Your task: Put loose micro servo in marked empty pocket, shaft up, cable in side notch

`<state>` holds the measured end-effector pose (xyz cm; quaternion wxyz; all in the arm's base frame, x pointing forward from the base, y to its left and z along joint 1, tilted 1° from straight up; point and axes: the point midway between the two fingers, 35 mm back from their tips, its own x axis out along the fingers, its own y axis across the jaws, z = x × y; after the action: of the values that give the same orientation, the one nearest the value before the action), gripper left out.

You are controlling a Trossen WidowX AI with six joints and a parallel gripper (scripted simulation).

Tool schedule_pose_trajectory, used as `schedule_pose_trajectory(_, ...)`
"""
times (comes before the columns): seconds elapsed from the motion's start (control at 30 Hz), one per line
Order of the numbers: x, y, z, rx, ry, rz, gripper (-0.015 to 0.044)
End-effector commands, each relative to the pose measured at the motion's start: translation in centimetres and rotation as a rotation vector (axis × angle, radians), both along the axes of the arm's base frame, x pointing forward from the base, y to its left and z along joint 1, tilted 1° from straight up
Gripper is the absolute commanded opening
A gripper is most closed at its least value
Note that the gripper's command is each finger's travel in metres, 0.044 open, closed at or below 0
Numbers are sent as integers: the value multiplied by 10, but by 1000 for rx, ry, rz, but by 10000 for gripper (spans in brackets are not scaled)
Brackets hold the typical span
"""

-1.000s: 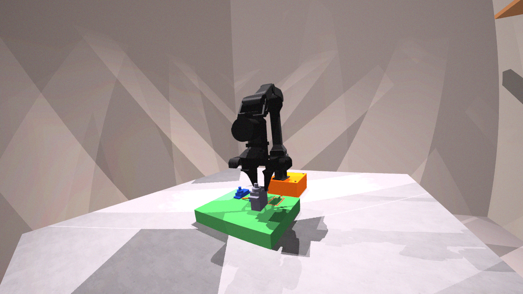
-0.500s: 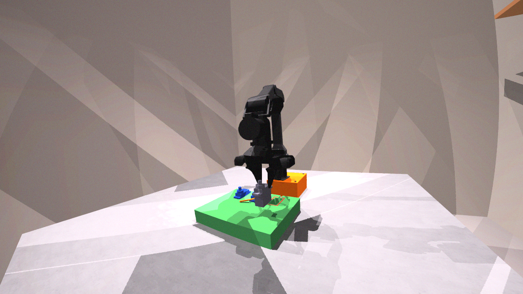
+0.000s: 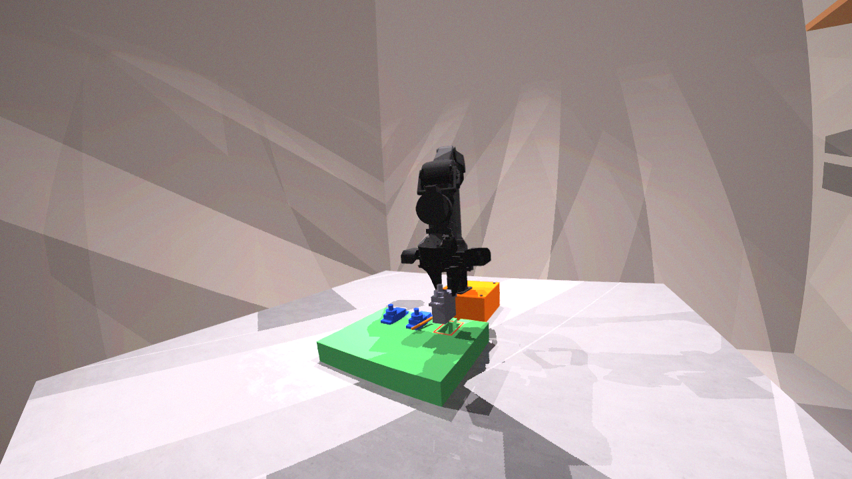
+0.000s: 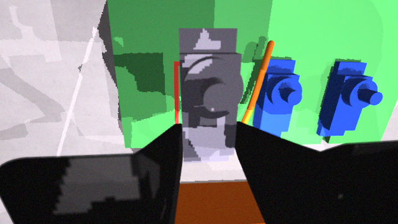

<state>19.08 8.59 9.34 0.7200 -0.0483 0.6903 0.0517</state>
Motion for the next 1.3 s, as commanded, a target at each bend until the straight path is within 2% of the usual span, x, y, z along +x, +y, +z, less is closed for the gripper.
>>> schedule_pose_trajectory(0.0, -15, -2, -1, -1, 5, -17, 0)
schedule_pose_trajectory(1.27, -19, -3, -29, -1, 6, -27, 0)
